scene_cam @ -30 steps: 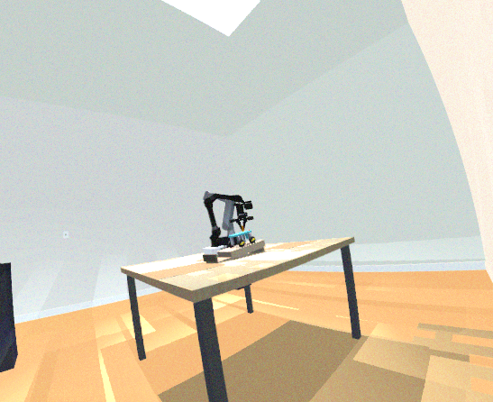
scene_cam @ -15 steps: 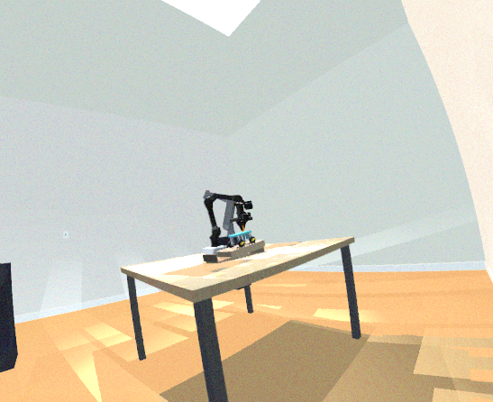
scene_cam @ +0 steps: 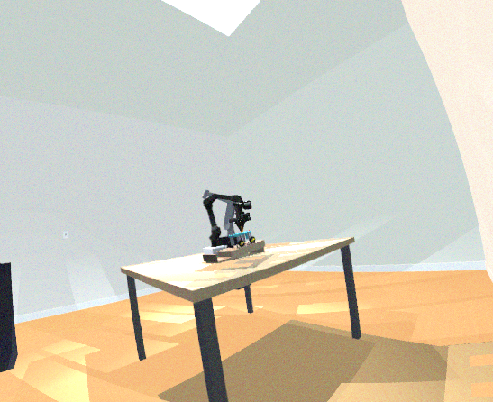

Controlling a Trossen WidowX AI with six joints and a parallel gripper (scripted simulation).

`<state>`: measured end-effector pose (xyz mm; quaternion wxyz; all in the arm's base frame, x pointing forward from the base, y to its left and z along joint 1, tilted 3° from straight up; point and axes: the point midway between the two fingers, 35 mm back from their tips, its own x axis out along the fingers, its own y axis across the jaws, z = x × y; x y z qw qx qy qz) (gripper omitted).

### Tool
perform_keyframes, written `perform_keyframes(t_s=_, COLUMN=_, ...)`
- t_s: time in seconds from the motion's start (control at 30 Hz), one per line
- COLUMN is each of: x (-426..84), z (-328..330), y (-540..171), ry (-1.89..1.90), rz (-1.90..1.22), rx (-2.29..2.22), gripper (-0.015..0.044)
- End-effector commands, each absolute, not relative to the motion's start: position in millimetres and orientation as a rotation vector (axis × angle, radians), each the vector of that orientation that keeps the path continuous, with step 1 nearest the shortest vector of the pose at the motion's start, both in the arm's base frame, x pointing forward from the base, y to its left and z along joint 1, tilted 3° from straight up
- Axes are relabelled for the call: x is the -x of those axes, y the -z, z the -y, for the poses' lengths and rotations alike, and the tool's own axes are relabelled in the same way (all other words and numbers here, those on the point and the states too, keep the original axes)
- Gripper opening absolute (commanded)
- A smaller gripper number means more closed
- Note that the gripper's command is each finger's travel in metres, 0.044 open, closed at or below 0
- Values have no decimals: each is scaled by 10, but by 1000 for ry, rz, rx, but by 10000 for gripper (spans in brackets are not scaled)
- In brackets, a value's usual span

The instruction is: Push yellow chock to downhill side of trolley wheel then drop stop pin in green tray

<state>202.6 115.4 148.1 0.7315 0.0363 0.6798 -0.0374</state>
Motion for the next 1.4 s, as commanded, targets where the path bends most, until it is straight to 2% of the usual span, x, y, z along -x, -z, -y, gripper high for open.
perform_keyframes(t_s=0.0, x=-2031, z=-1018, y=-1474, ry=77, rz=-1499, rx=-76, gripper=0)
perform_keyframes(t_s=1.37, x=-2215, z=413, y=-1429, ry=90, rz=-1496, rx=-63, gripper=0)
